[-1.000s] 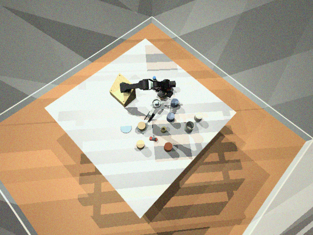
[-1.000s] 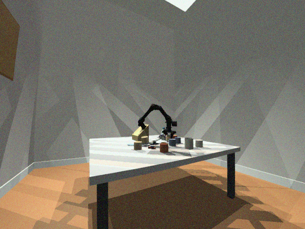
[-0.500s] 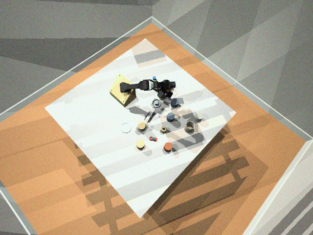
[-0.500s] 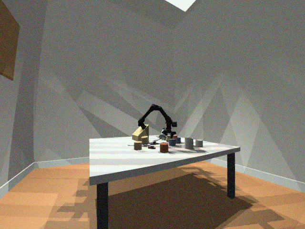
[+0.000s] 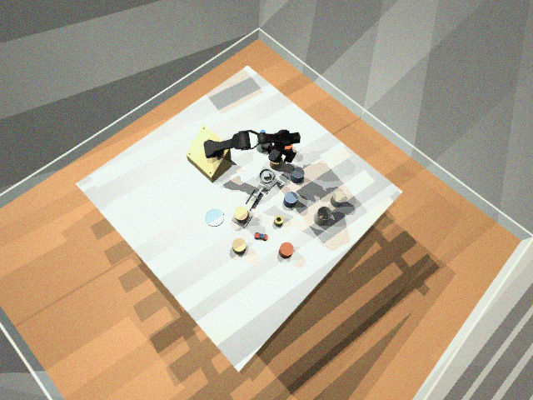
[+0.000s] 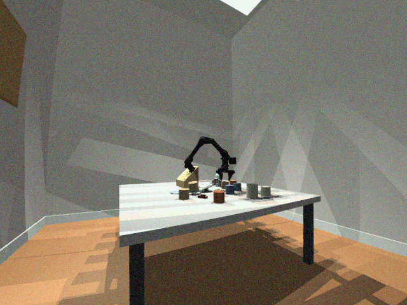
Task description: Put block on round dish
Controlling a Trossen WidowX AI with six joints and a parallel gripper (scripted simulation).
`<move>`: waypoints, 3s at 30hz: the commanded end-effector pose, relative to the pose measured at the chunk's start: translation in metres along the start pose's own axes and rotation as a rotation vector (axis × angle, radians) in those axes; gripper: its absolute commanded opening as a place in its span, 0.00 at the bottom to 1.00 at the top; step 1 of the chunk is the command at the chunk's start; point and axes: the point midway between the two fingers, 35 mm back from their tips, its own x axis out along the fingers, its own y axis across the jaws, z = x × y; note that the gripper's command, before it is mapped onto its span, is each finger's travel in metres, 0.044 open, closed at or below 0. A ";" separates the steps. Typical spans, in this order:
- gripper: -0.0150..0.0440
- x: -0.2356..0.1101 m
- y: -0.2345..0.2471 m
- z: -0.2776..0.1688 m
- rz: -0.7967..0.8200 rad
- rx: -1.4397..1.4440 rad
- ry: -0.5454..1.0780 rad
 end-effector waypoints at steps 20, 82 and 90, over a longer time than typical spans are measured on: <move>0.69 -0.048 0.016 0.082 0.016 -0.331 0.024; 0.31 -0.013 0.006 0.133 -0.003 -0.577 -0.001; 0.25 -0.070 0.009 0.131 -0.001 -0.578 0.003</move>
